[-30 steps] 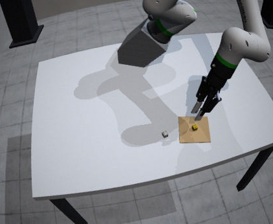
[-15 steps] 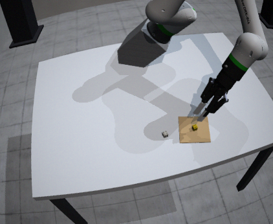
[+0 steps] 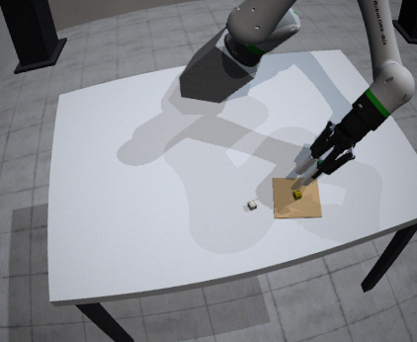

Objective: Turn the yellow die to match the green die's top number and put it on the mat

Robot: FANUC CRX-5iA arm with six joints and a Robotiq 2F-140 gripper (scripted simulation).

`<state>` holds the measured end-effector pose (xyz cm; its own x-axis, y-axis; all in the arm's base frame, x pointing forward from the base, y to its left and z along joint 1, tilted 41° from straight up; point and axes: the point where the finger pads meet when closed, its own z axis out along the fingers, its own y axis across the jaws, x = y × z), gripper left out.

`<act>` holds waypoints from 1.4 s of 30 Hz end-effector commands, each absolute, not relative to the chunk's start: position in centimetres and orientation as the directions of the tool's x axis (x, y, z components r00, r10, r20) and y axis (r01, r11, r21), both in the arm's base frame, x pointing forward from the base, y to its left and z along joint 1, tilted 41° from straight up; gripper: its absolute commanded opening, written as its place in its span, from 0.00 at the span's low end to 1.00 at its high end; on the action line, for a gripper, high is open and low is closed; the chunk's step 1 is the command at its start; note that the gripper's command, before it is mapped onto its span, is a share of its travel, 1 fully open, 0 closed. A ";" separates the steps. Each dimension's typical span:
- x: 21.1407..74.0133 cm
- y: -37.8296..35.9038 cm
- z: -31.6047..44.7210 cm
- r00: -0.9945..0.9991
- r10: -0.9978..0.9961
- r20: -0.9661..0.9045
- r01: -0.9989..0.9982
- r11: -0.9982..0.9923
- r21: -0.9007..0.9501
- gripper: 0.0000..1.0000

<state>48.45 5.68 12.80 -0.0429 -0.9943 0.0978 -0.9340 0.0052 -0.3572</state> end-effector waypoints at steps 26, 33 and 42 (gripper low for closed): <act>48.6 6.4 12.4 -0.069 -0.987 0.144 -0.930 0.011 -0.368 0.21; 48.7 6.7 12.0 -0.069 -0.987 0.144 -0.930 0.011 -0.368 0.21; 49.2 7.6 10.9 -0.069 -0.987 0.144 -0.930 0.011 -0.368 0.21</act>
